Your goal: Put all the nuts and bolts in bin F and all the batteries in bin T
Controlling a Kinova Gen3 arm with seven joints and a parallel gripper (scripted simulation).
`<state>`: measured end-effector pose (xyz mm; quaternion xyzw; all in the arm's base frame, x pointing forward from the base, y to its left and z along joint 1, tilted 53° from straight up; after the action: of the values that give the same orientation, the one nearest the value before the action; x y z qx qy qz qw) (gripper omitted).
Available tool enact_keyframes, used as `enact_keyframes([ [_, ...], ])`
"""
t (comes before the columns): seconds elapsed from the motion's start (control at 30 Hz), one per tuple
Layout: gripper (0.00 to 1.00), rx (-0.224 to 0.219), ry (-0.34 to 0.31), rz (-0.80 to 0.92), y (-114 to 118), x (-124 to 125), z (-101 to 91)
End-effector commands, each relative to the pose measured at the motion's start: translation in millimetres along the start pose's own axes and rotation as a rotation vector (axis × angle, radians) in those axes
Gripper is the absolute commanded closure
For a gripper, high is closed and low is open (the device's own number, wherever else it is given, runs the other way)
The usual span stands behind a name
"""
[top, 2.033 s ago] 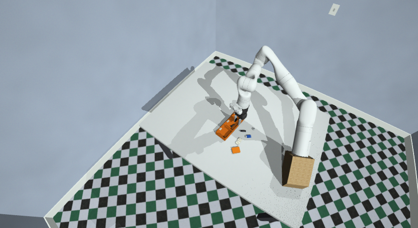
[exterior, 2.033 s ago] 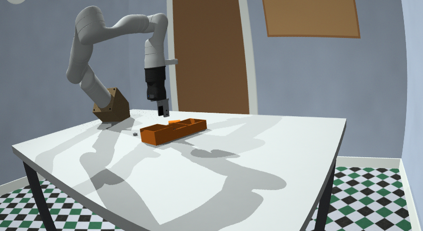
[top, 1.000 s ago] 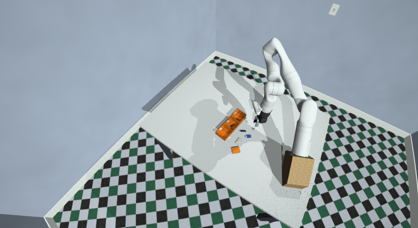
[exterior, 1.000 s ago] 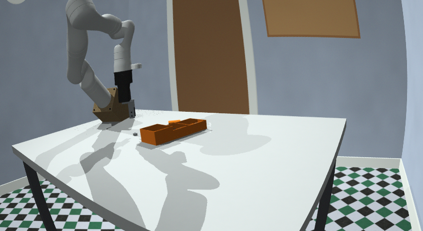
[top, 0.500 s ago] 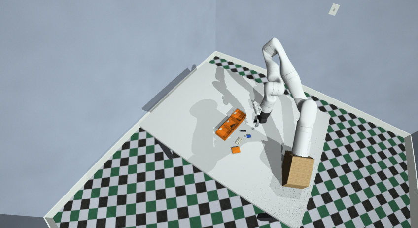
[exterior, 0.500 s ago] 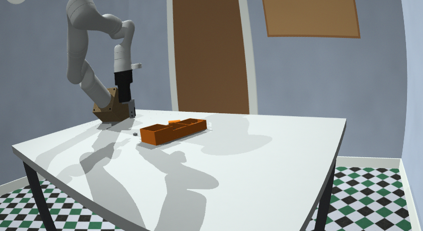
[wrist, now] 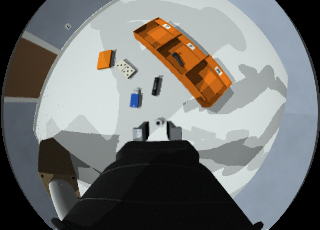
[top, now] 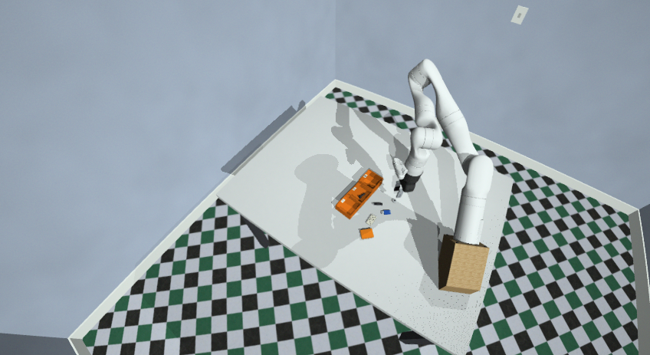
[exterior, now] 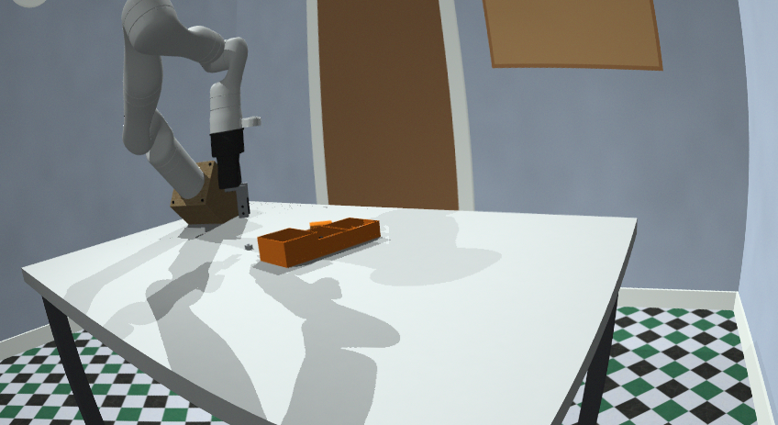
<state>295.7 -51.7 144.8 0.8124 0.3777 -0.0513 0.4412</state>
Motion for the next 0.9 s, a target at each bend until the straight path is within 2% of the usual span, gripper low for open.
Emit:
enact_keyframes([
  [0.0,0.36,0.000,-0.001,0.000,-0.1,-0.5,7.0],
  [0.4,0.36,0.000,-0.001,-0.001,-2.4,-4.2,54.9],
  [0.87,0.36,0.000,-0.001,-0.001,-1.4,-1.7,55.4],
])
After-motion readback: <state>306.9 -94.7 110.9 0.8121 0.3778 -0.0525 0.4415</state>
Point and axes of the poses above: the point where the finger pads meet when closed, its own z axis out along the fingers, its own y axis across the jaws, x = y × z, the point moved 1 cm from there along -z, back along the fingers, and after that the axes turned 12 degrees about -z, right-handed, at the moved point
